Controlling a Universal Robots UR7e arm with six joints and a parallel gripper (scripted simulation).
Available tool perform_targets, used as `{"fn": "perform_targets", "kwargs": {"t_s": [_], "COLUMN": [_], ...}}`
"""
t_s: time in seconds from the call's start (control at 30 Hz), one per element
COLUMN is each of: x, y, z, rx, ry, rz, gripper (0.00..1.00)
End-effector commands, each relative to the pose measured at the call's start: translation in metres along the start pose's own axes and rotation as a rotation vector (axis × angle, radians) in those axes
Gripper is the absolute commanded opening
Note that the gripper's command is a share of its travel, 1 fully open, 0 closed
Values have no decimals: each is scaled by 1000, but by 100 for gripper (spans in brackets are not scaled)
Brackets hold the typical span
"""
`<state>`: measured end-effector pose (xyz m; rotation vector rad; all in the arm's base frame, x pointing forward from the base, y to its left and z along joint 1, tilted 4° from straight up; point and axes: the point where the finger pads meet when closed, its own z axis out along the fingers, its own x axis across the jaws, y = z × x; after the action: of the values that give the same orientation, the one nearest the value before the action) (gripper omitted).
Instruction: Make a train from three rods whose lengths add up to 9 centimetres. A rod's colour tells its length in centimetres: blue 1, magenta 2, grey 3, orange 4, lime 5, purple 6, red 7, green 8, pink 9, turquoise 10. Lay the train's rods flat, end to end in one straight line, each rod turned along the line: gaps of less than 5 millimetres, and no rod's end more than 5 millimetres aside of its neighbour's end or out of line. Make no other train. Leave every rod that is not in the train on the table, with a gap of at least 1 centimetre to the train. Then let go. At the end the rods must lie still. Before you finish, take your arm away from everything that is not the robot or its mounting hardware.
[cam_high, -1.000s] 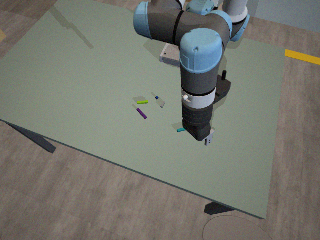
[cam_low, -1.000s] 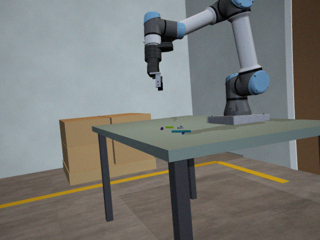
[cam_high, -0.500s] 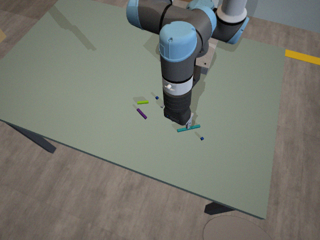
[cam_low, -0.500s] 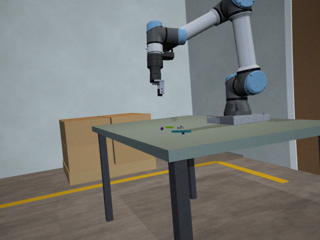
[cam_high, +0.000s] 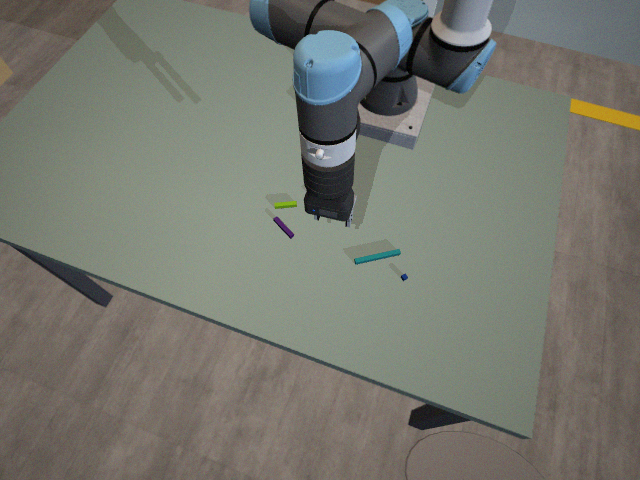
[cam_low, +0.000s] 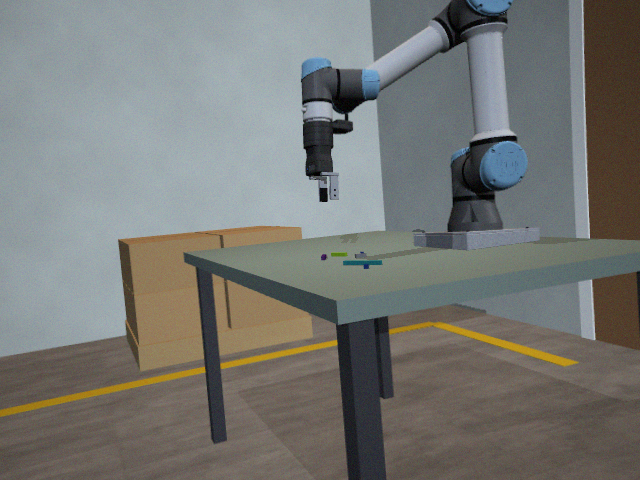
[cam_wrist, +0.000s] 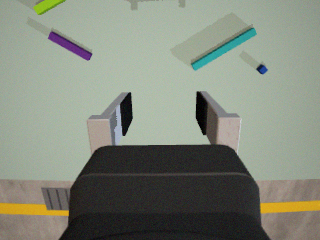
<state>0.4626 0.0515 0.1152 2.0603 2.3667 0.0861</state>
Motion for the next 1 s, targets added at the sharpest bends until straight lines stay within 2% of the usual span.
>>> {"fn": "perform_targets", "kwargs": {"t_s": [0.0,0.13,0.57,0.97], "x": [-28,-35,-77,-92], "y": [-26,-34,-88,-113], "z": [8,10,26,35], "rx": [17,23,74,101], "ry": [-20,-24,-38,-36], "rz": [-165,-210,-510,-651], "gripper": [100,100,100,100]}}
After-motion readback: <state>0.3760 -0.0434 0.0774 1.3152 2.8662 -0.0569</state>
